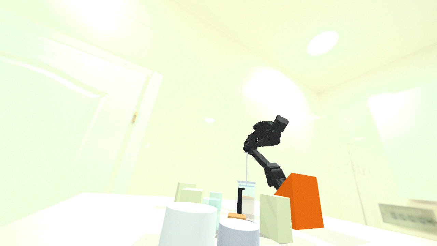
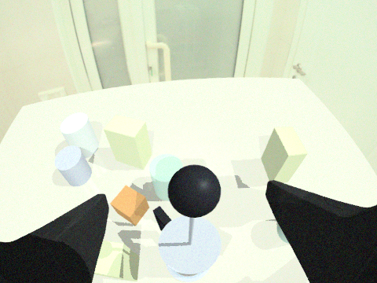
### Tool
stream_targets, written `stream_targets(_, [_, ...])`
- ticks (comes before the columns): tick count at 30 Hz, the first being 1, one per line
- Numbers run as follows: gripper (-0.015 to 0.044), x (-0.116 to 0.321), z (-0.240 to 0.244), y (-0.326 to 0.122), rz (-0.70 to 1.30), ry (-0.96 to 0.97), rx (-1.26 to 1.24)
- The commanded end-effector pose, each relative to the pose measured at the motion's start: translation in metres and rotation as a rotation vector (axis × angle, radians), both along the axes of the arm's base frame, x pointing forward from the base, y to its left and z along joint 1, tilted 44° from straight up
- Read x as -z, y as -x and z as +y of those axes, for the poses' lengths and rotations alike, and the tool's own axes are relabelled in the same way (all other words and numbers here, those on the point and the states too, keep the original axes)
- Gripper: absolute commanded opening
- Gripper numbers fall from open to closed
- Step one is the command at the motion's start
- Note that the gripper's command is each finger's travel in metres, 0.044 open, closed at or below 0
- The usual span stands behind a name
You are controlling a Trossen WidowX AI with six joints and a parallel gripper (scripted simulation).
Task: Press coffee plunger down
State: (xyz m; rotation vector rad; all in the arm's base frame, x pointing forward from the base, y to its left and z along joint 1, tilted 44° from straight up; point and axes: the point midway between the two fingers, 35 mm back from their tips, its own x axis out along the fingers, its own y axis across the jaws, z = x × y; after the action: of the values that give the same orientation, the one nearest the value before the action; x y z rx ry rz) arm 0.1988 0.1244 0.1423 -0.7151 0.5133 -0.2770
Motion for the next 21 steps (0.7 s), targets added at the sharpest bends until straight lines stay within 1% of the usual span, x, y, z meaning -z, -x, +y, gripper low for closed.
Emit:
stream_targets(1, [0.044, 0.0018, -0.0045, -0.0059, -0.004, 0.01, -0.001])
stream_targets(9, [0.044, 0.0029, -0.0096, -0.0146, -0.013, 0.014, 0.001])
stream_targets(21, [0.0127, 0.0029, -0.0096, -0.0146, -0.013, 0.014, 0.001])
